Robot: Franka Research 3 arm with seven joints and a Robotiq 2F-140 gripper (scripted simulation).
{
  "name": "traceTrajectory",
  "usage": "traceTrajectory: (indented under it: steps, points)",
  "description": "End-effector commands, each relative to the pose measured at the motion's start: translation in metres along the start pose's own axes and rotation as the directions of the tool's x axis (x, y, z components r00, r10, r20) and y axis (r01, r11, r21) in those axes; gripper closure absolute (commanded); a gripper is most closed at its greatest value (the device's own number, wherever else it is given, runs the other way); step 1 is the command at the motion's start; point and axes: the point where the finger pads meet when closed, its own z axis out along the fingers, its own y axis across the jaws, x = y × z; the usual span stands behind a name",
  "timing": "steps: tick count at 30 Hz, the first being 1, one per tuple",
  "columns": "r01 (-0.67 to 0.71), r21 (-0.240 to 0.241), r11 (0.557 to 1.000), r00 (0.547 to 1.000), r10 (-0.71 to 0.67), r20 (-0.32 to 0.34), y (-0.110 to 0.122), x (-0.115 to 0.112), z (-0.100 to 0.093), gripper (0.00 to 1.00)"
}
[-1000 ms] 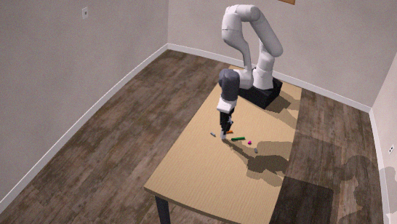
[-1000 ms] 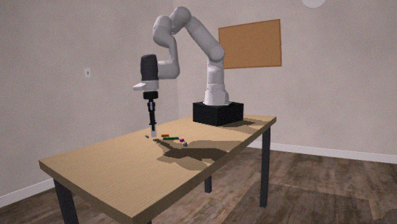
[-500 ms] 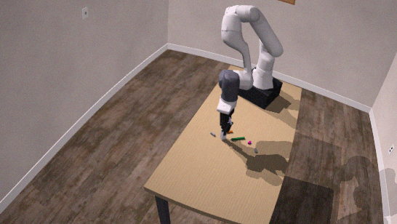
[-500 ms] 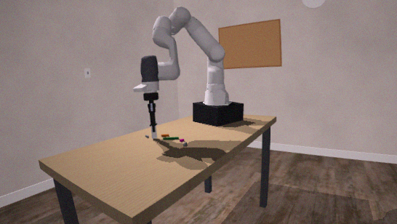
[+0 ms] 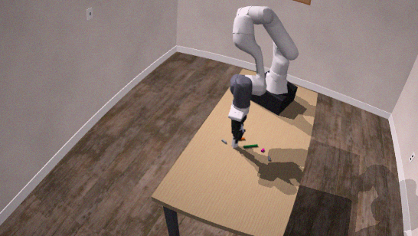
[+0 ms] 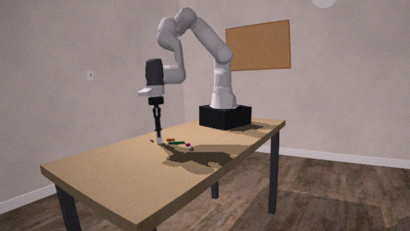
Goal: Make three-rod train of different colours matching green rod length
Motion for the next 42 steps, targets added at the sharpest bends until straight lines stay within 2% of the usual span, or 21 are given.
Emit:
traceTrajectory:
  steps: [1, 29, 42]
  points:
    - [-0.004, 0.003, 1.0, 1.0, 0.004, -0.004, -0.0012, 0.0017, -0.0002, 0.97]
    - [-0.004, 0.003, 1.0, 1.0, 0.004, -0.004, -0.0012, 0.0017, -0.0002, 0.97]
    - [-0.004, 0.003, 1.0, 1.0, 0.004, -0.004, -0.0012, 0.0017, -0.0002, 0.88]
